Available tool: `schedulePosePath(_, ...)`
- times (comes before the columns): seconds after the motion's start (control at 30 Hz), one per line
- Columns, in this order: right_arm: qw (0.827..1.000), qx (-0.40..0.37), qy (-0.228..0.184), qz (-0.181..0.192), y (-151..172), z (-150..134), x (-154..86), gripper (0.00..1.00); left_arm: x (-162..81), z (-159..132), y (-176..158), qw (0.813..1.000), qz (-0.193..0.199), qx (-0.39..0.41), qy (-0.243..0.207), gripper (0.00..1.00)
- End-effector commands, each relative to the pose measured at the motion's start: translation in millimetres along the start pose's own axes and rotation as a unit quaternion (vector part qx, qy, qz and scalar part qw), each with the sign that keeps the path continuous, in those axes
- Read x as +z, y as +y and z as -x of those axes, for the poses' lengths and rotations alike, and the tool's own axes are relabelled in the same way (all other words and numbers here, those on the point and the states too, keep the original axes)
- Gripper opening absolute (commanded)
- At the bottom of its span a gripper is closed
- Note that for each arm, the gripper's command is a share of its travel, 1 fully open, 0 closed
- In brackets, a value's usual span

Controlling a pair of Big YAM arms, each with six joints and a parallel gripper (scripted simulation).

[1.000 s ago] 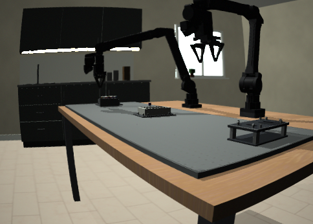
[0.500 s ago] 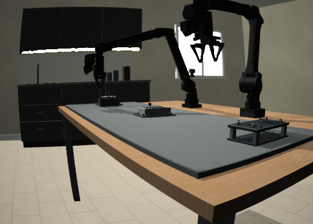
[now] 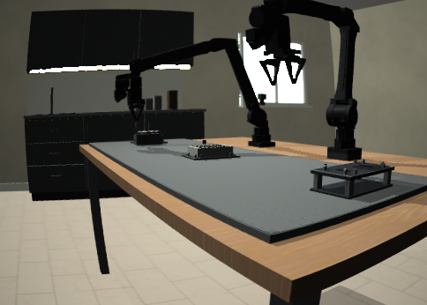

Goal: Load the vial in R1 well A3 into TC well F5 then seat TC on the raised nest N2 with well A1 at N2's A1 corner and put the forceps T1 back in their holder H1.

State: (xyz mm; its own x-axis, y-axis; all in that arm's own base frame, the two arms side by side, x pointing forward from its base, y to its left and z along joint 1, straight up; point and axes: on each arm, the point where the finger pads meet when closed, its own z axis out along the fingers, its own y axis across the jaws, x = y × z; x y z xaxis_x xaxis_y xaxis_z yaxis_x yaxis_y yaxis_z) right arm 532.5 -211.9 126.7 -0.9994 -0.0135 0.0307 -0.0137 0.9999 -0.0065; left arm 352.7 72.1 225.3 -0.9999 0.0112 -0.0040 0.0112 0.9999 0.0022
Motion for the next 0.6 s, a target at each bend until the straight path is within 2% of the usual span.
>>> schedulePosePath(0.0, 1.0, -0.001, 0.01, 0.006, 6.2, 4.8, 20.3, 0.07, -14.2, 7.9, 0.3, 1.0, 0.003, 0.008, -0.016, 1.0)
schedulePosePath(0.57, 1.0, -0.001, 0.01, 0.006, 6.2, 4.7, 24.3, 0.07, -14.2, 7.9, 0.3, 1.0, 0.003, 0.008, -0.016, 1.0)
